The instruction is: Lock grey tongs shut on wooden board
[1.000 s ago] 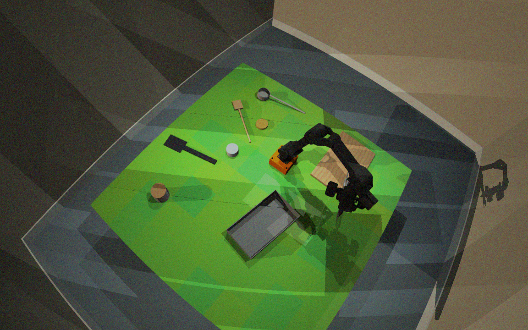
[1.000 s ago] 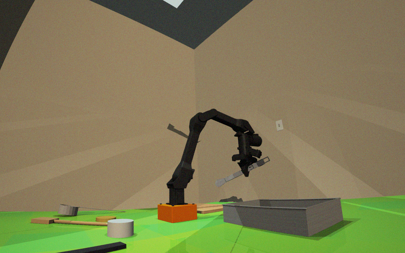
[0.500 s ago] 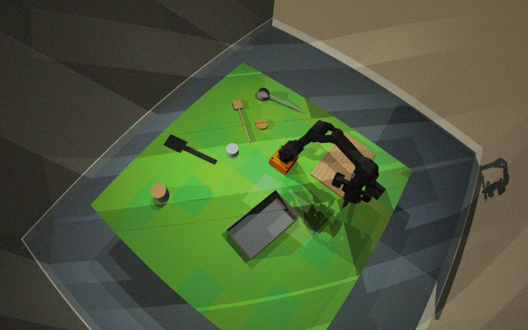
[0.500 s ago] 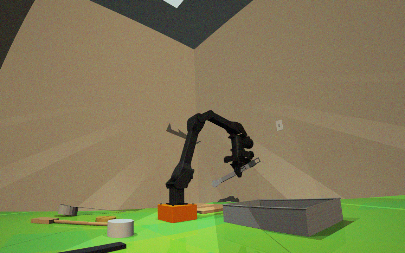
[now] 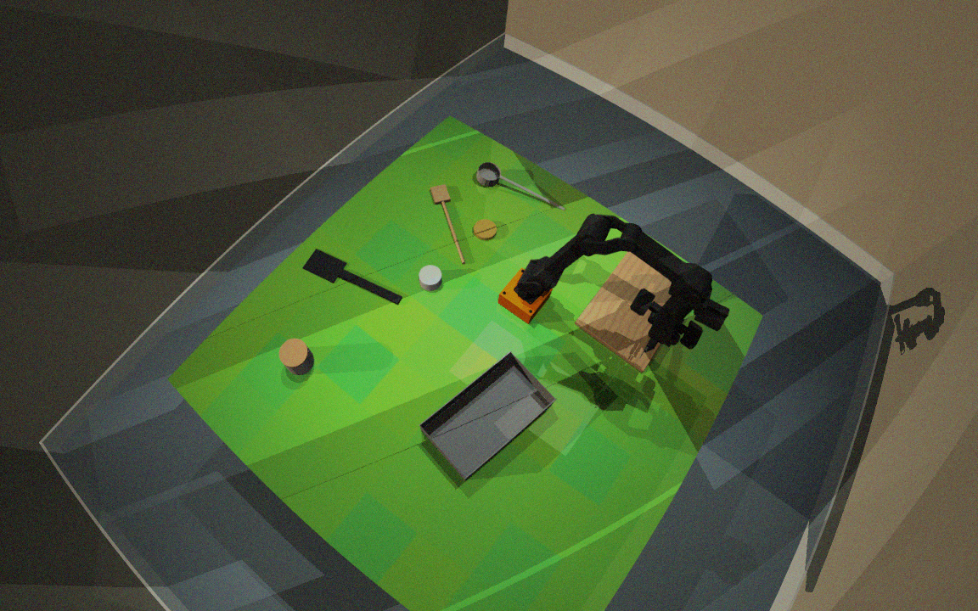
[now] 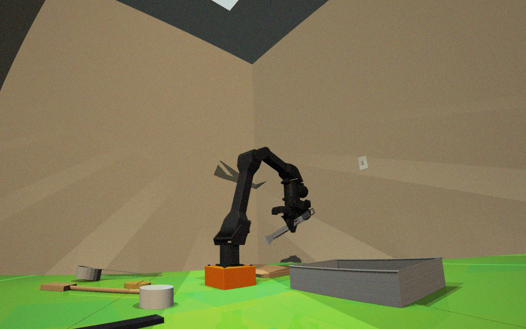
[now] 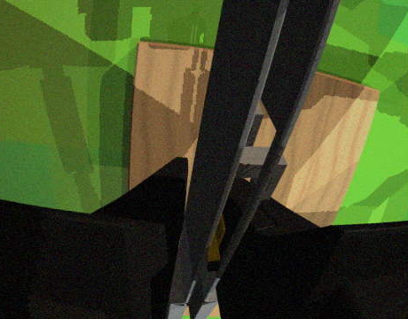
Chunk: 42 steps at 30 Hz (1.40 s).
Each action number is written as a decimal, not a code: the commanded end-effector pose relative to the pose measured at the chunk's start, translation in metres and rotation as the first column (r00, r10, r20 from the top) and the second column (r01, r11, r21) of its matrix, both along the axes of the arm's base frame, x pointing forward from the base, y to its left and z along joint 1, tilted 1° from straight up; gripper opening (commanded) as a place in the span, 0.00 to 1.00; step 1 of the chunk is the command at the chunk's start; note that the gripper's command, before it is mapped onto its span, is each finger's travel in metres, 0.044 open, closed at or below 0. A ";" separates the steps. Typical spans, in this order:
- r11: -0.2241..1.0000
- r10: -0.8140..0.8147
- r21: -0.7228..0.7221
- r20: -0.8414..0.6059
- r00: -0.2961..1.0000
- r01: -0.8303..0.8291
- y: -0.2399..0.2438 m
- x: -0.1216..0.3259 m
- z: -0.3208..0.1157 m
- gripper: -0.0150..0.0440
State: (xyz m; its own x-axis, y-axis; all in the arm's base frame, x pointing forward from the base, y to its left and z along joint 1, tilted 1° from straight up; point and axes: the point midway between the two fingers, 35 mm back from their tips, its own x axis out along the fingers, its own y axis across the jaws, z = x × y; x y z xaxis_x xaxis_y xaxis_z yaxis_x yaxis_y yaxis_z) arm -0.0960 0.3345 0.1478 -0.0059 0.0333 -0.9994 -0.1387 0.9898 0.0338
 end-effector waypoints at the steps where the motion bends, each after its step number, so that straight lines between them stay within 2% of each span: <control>1: 0.999 -0.049 0.007 -0.004 0.999 0.049 -0.010 -0.025 0.002 0.00; 24: 0.960 -0.278 -0.005 -0.018 0.960 0.278 -0.082 -0.133 0.000 0.00; 36: 0.958 -0.286 -0.006 -0.021 0.958 0.286 -0.084 -0.136 0.000 0.00; 42: 0.950 -0.313 -0.037 -0.108 0.944 0.310 -0.080 -0.138 -0.007 0.00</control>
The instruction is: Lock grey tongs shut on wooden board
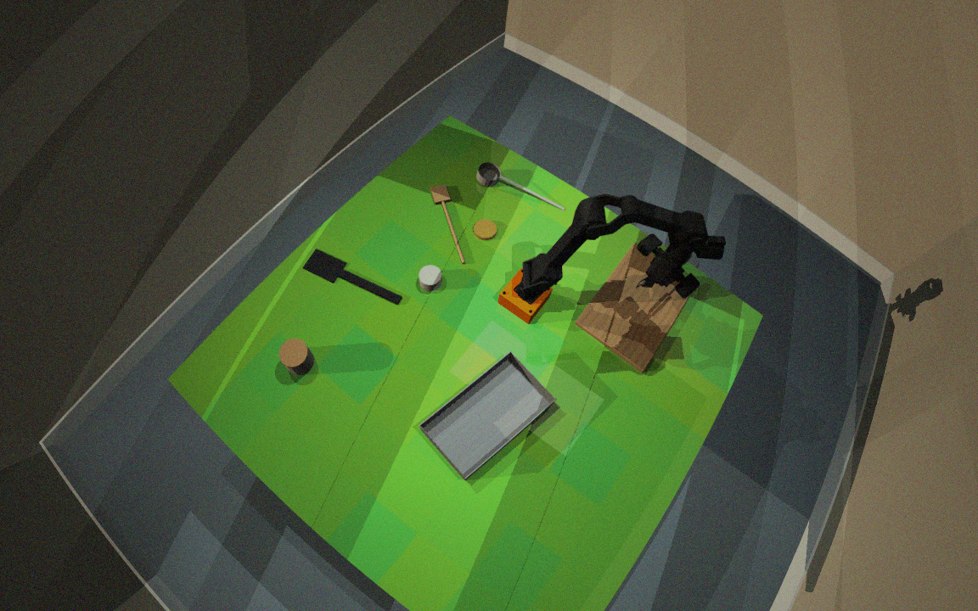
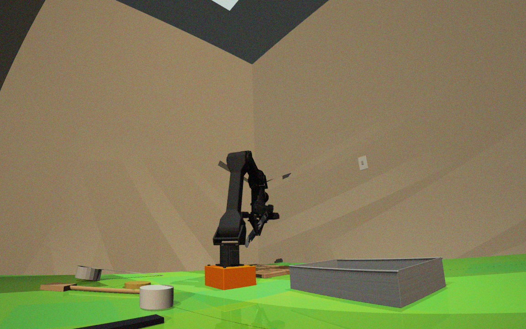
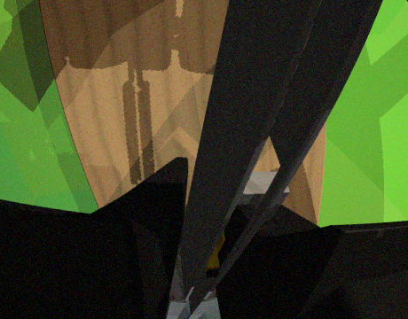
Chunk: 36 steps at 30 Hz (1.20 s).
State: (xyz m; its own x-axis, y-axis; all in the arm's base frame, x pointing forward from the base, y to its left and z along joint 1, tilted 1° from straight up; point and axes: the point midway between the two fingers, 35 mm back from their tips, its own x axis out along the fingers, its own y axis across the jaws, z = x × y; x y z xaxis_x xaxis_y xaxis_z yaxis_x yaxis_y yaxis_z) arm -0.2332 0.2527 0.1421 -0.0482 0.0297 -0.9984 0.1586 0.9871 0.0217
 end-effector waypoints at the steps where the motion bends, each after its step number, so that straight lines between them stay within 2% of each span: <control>1: 1.000 -0.027 -0.002 -0.085 0.996 0.027 0.002 -0.001 -0.002 0.00; 18: 0.996 -0.079 -0.004 -0.449 0.890 0.086 0.015 -0.004 -0.015 0.00; 36: 0.994 -0.030 0.046 -0.750 0.661 0.097 0.017 0.008 -0.011 0.00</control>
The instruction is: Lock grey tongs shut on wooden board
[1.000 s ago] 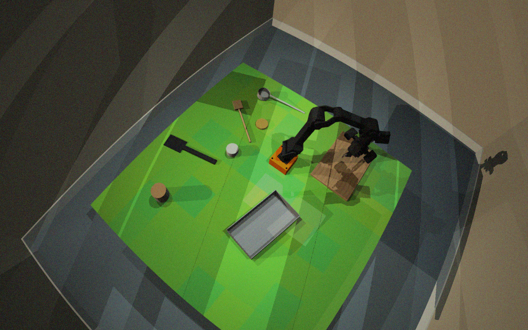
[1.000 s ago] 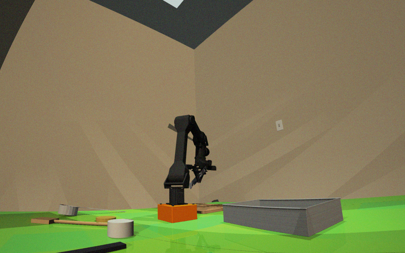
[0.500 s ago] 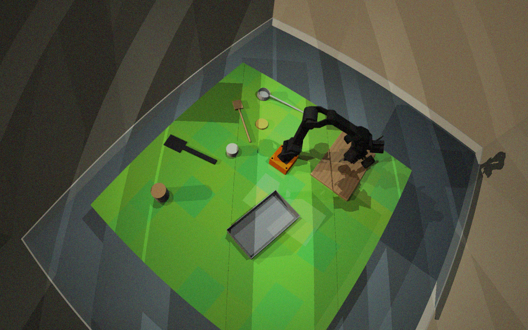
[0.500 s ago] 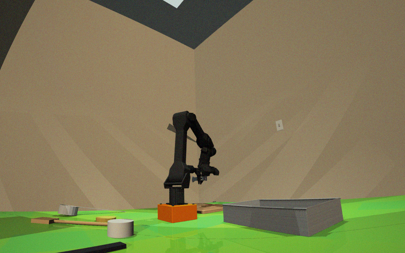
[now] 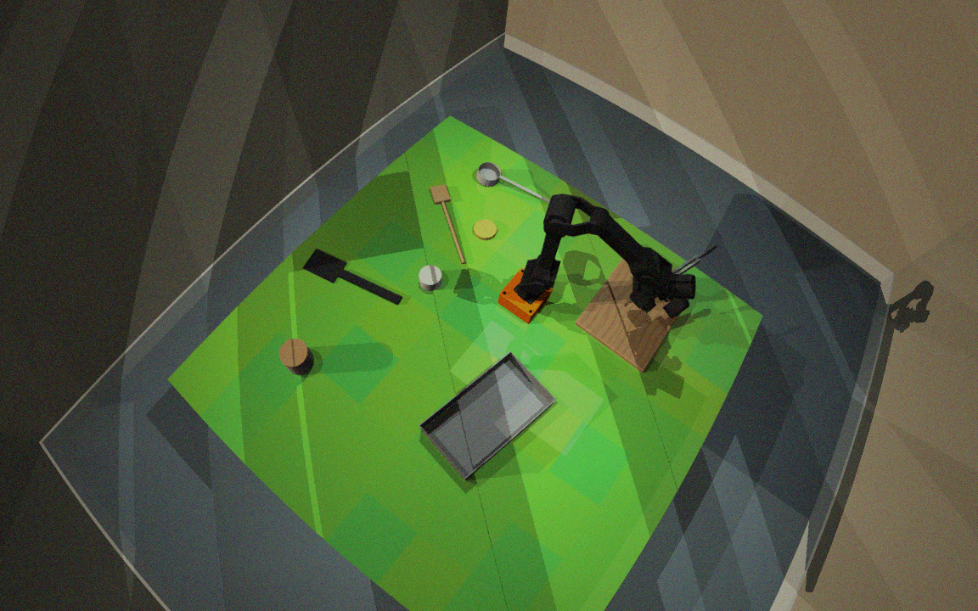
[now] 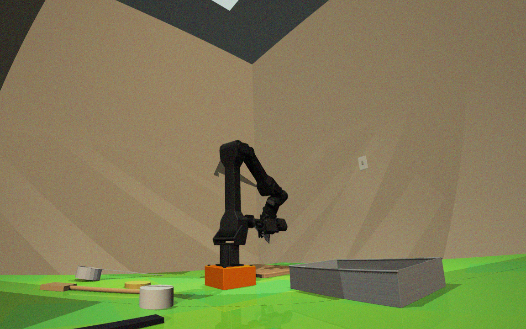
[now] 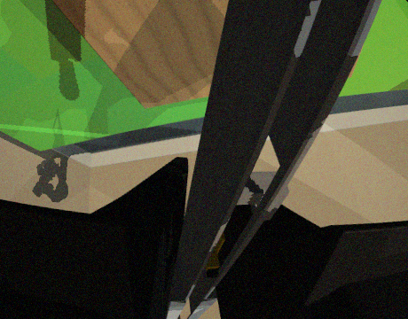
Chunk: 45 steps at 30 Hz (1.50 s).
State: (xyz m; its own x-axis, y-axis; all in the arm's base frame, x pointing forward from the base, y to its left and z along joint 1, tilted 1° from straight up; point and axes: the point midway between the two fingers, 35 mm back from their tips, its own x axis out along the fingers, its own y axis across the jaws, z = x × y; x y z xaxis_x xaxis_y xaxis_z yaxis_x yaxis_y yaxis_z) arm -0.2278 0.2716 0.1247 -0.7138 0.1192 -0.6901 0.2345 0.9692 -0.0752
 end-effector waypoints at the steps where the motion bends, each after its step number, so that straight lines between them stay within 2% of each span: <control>1: 0.999 0.017 0.044 -0.104 0.994 -0.012 -0.003 0.004 0.007 0.00; 18: 0.981 0.109 0.192 -0.370 0.923 -0.039 -0.025 0.028 0.017 0.00; 45: 0.980 0.110 0.194 -0.372 0.922 -0.039 -0.026 0.028 0.017 0.00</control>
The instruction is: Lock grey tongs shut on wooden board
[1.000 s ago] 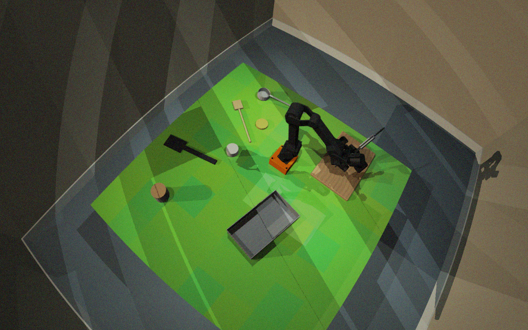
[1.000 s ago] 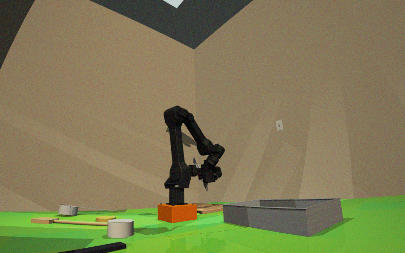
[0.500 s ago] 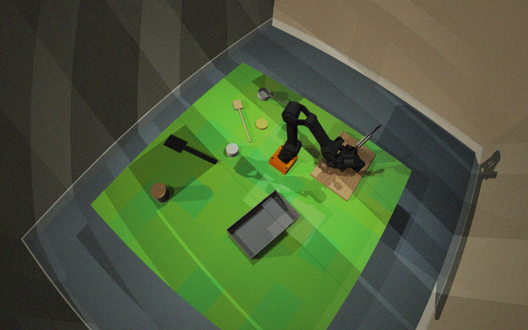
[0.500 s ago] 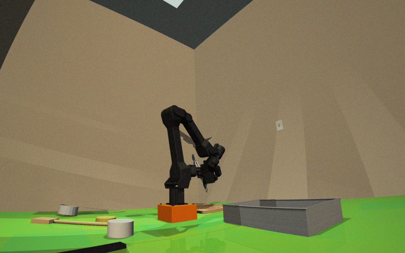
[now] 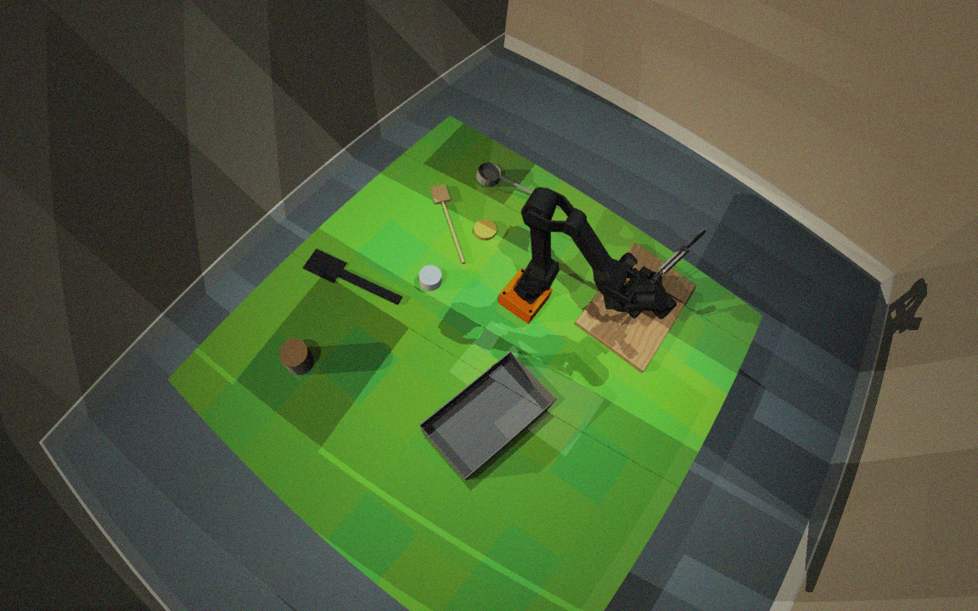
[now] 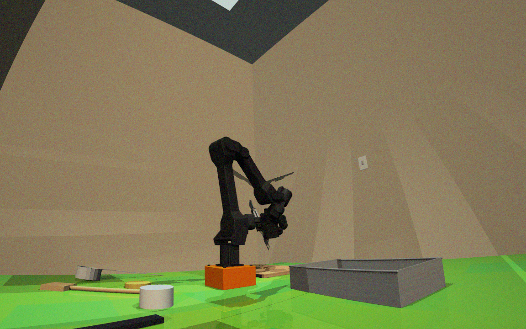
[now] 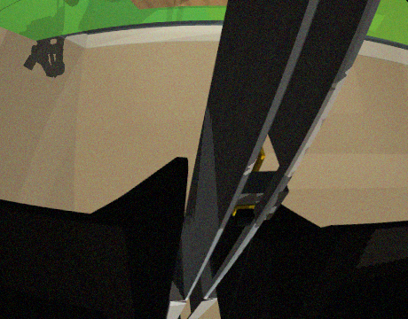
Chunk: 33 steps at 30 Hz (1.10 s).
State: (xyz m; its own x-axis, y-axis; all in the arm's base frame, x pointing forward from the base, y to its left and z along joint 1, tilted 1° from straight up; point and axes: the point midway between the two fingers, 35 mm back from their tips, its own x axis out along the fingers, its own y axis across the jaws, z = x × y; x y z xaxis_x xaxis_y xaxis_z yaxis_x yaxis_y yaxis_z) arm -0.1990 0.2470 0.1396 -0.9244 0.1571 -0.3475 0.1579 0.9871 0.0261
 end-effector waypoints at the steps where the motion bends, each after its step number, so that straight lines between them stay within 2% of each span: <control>1: 1.000 0.009 0.008 -0.009 1.000 -0.009 -0.001 -0.001 0.002 0.00; 15: 1.000 0.004 -0.002 0.006 1.000 -0.004 0.001 -0.002 0.002 0.00; 33: 0.987 -0.032 -0.140 0.308 0.951 0.079 0.023 -0.027 -0.008 0.00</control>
State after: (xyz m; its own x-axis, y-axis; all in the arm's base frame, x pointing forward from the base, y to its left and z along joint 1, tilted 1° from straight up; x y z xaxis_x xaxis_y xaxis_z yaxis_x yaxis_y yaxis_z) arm -0.2209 0.2657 0.1315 -0.8037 0.1376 -0.5789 0.2103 0.9758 -0.0599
